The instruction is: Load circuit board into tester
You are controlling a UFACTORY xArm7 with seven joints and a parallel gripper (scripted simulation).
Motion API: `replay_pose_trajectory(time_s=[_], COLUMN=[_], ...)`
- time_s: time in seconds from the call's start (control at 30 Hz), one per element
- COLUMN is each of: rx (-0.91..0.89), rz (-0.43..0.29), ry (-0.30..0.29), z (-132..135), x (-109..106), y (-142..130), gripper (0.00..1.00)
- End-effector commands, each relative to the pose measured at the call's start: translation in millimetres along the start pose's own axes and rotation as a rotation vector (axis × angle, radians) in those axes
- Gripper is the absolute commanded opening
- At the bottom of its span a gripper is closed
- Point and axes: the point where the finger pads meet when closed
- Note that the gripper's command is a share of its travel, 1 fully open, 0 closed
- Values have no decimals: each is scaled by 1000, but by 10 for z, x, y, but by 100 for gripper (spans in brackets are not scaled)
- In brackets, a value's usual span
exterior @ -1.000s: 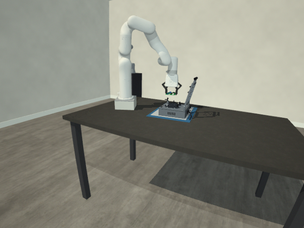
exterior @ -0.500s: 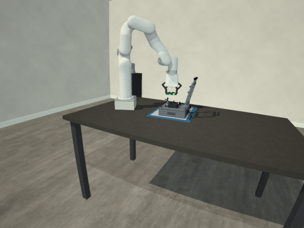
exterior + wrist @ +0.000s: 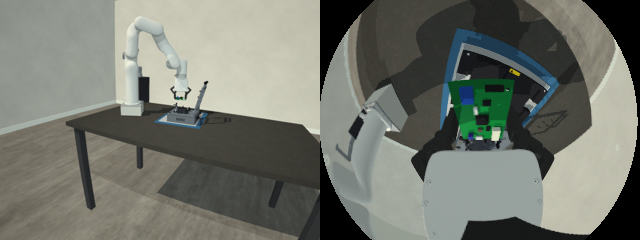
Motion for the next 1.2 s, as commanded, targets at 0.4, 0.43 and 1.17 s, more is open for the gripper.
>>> replay_pose_trajectory(time_s=[0.4, 0.43, 1.17], rx=[-286, -286, -732], rz=[2, 2, 1], ry=[-4, -4, -4], z=[15, 15, 15], x=[-12, -12, -12], y=[-2, -2, -2], gripper=[79, 79, 79])
Point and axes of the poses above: the point where the finger pads meet when closed, its own x axis out along the fingers, its own z axis across the jaws, y = z × x, and after that the axes turned 15 degrees about -x, right-handed
